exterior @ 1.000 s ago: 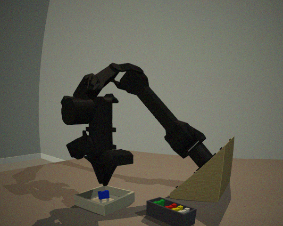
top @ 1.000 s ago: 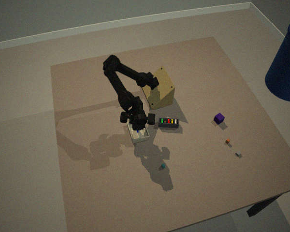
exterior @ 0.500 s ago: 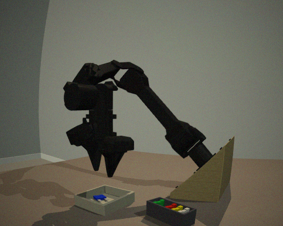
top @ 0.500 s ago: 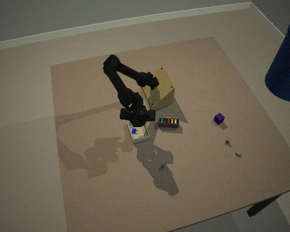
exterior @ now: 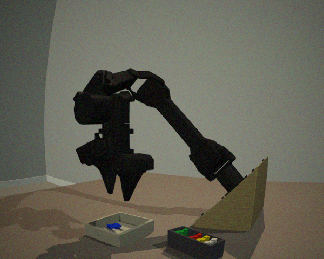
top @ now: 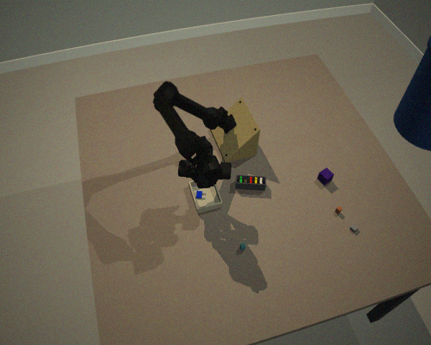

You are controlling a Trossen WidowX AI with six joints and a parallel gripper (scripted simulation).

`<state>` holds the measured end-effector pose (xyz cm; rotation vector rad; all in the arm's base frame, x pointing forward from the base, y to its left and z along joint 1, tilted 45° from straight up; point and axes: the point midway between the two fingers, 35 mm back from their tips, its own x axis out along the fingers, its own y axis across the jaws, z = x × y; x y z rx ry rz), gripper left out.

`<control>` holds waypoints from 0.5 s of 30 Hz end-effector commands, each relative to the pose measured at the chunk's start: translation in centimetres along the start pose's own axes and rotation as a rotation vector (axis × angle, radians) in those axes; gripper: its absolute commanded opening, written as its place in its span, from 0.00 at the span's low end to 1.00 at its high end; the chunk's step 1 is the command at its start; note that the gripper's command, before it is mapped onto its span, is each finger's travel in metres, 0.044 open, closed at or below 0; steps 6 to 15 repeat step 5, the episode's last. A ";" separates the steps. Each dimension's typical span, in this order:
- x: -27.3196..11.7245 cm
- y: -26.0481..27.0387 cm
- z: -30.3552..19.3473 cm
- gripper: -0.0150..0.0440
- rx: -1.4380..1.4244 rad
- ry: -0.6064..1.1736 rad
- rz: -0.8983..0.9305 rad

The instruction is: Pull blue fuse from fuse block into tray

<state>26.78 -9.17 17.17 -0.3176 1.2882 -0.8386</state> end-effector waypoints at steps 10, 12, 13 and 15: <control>0.0 0.0 0.0 0.81 0.000 0.001 0.000; 0.0 0.0 0.0 0.81 0.000 0.001 0.000; 0.0 0.0 0.0 0.81 0.000 0.001 0.000; 0.0 0.0 0.0 0.81 0.000 0.001 0.000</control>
